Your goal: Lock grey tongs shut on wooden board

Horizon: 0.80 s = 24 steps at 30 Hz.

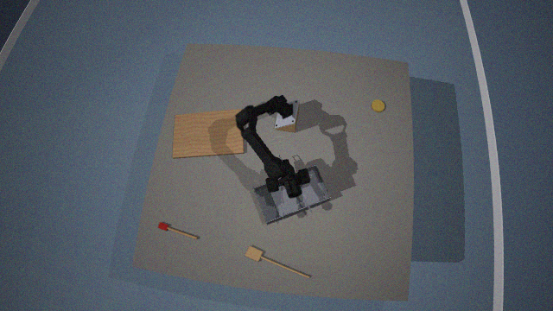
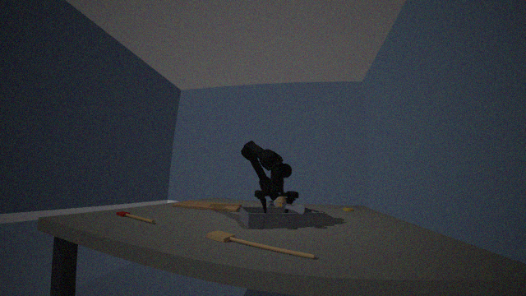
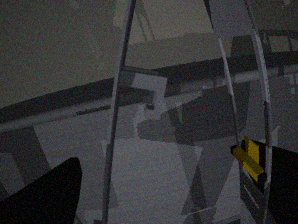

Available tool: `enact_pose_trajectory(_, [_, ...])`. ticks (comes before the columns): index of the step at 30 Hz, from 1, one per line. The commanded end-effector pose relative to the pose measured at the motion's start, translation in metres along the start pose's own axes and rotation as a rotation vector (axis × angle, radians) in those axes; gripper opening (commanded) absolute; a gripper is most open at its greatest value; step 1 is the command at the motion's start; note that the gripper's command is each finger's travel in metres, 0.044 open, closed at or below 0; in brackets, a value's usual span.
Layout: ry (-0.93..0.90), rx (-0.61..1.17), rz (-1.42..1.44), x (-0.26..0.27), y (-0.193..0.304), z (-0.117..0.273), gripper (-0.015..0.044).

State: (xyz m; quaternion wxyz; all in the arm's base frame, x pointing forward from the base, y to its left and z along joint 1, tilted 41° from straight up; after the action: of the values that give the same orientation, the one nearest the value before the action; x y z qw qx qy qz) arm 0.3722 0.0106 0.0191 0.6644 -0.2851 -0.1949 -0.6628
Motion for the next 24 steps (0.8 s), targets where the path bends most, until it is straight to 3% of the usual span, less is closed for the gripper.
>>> enact_pose_trajectory(1, [-0.006,-0.008,0.010,-0.0014,-0.0027,-0.0055,0.0440])
enact_pose_trajectory(4, [0.000,-0.002,0.000,0.0001,-0.0004,-0.0017,0.0387])
enact_pose_trajectory(24, [0.000,-0.002,0.000,0.0001,-0.0004,-0.0017,0.0254])
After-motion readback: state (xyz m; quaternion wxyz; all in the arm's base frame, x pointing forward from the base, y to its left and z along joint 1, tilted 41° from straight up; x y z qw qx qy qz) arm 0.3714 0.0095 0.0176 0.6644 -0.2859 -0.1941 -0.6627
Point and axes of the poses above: the point midway between the two fingers, 35 mm back from their tips, its own z axis back along the fingers, its own x axis across the jaws, y = z × x, the point moved 7 cm from there along z, back along the fingers, and after that the axes turned 11 degrees about -z, right-handed, at the moved point
